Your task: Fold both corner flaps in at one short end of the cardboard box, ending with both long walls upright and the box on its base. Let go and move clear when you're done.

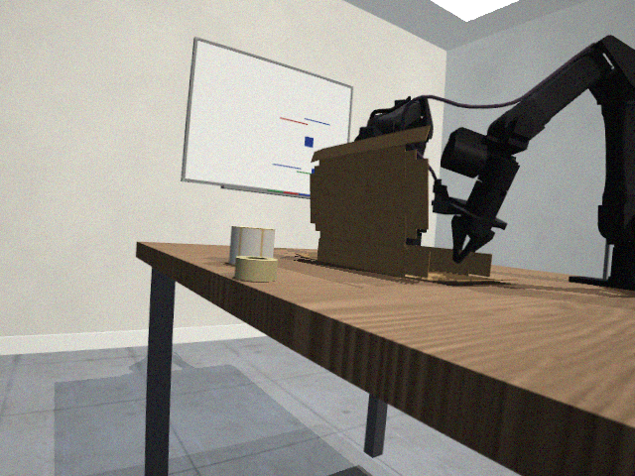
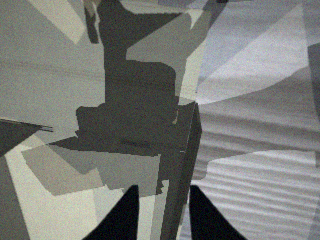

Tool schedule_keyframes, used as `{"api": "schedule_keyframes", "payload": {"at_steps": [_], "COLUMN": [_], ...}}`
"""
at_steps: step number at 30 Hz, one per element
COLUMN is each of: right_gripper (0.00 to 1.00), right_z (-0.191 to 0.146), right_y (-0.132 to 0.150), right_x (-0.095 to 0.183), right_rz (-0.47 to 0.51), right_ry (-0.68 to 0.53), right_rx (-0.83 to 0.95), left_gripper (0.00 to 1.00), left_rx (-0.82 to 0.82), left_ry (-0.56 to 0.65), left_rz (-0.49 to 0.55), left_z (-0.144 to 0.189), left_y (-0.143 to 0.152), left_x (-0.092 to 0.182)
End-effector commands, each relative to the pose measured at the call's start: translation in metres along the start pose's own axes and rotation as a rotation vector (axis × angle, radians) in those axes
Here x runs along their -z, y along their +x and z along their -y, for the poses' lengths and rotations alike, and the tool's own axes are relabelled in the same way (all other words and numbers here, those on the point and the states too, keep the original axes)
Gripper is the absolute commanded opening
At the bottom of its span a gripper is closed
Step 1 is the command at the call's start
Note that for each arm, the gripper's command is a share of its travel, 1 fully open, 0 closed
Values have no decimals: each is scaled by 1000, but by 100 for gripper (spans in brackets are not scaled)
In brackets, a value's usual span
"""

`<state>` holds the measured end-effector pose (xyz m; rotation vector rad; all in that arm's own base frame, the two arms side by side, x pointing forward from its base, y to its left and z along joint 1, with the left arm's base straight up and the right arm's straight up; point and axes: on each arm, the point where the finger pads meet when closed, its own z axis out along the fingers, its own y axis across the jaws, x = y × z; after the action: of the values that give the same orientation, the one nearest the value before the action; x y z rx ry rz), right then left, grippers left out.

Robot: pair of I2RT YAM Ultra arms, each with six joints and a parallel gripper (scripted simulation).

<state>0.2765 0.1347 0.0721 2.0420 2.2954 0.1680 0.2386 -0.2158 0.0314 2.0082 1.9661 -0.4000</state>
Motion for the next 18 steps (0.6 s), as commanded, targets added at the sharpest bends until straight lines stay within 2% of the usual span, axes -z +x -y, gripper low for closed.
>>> {"api": "schedule_keyframes", "payload": {"at_steps": [1,14,18], "right_gripper": [27,27,27], "right_z": [15,18,14], "right_y": [-7,-13,-12], "right_x": [-2,-27,-26], "right_rz": [15,28,23], "right_ry": [107,115,100], "right_rx": [-110,-115,-117], "left_gripper": [3,3,3], "left_rx": [-8,-8,-8], "left_ry": [-12,-12,-12], "left_rz": [17,17,17], "left_z": [-2,-2,-2], "left_y": [-5,-5,-5], "left_x": [4,4,4]}}
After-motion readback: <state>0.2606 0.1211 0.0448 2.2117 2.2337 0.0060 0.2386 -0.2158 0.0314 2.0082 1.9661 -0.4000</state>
